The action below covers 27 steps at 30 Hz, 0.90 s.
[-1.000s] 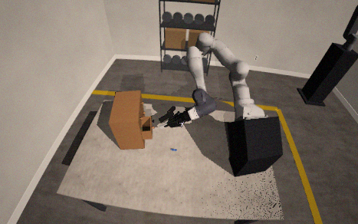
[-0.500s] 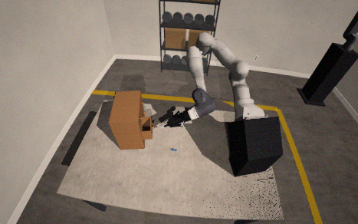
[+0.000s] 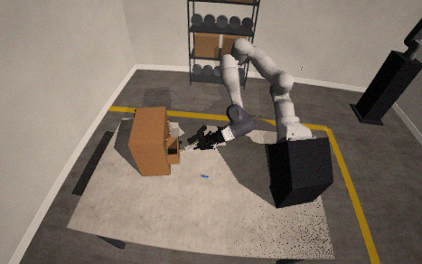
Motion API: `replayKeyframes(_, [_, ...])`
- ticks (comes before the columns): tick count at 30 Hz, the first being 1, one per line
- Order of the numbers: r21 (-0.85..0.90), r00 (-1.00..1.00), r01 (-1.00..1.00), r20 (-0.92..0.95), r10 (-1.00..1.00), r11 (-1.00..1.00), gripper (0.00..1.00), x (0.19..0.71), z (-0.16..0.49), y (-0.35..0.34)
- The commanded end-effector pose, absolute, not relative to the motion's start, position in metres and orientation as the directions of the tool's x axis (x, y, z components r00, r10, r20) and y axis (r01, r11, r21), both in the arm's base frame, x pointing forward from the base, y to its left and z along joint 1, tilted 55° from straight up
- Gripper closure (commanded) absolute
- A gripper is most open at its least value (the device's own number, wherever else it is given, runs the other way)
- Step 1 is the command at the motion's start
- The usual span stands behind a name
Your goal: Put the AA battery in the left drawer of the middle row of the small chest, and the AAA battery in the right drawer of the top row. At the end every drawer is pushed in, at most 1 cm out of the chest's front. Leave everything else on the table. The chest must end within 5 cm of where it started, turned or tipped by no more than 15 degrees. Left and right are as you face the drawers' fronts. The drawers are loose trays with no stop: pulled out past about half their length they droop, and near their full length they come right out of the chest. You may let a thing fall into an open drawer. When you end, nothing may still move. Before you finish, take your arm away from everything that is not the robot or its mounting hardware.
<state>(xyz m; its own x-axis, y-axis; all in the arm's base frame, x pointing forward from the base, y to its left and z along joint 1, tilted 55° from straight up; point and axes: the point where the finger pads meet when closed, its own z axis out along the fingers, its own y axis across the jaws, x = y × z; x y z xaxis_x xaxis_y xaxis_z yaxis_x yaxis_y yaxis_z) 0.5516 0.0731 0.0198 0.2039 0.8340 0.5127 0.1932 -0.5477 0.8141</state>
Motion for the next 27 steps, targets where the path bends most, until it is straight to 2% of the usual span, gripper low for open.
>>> replayKeyframes(1, [0.816,0.201,0.194,0.511,0.836,-0.545,1.0,0.553,0.021,0.075])
replayKeyframes(27, [0.816,0.201,0.194,0.511,0.836,-0.545,1.0,0.563,0.021,0.079])
